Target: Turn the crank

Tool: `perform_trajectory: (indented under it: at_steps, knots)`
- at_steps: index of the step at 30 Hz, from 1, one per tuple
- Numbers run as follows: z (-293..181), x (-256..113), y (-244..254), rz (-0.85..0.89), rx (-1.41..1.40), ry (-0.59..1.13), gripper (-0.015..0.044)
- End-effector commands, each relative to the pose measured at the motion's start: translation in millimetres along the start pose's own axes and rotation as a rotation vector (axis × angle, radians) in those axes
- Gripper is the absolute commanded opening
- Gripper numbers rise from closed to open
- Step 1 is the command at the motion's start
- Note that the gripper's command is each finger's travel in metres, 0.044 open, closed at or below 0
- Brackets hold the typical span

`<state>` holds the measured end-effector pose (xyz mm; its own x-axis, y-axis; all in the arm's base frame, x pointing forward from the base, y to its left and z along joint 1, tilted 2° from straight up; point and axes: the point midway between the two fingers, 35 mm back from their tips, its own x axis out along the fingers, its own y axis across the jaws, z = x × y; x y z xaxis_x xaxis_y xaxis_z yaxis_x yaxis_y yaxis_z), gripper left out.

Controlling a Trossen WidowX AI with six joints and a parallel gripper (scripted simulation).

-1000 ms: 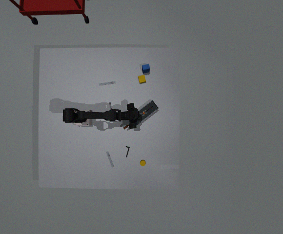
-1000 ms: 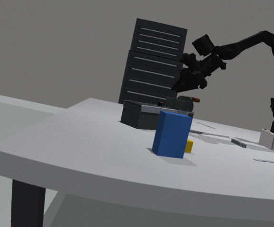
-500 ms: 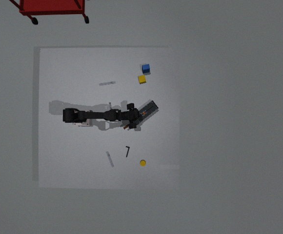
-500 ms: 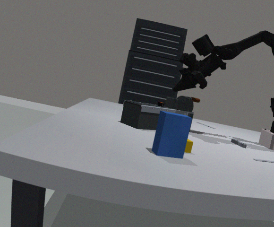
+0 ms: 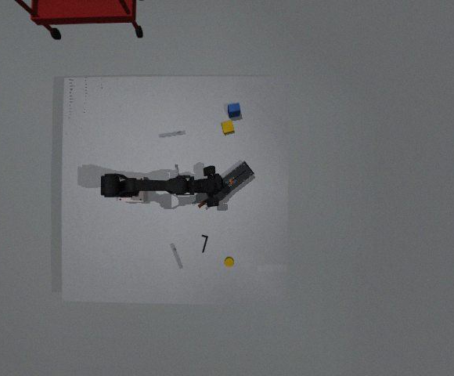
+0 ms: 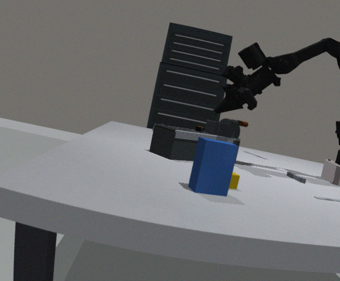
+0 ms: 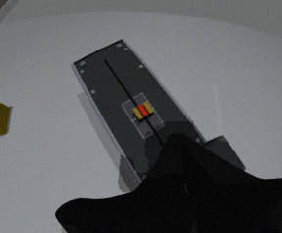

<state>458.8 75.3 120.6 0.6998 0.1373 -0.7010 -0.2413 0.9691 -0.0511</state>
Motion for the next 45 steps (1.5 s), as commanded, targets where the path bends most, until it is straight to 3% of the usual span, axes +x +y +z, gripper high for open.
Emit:
perform_trajectory:
  at_steps: [1, 15, 17, 34, 45]
  knots:
    - [0.0, 0.0, 0.0, 0.0, 0.0, 0.0, 0.0053]
    - [0.0, 0.0, 0.0, 0.0, 0.0, 0.0, 0.042]
    - [0.0, 0.0, 0.0, 0.0, 0.0, 0.0, 0.044]
    - [0.0, 0.0, 0.0, 0.0, 0.0, 0.0, 0.0]
    - [0.0, 0.0, 0.0, 0.0, 0.0, 0.0, 0.0]
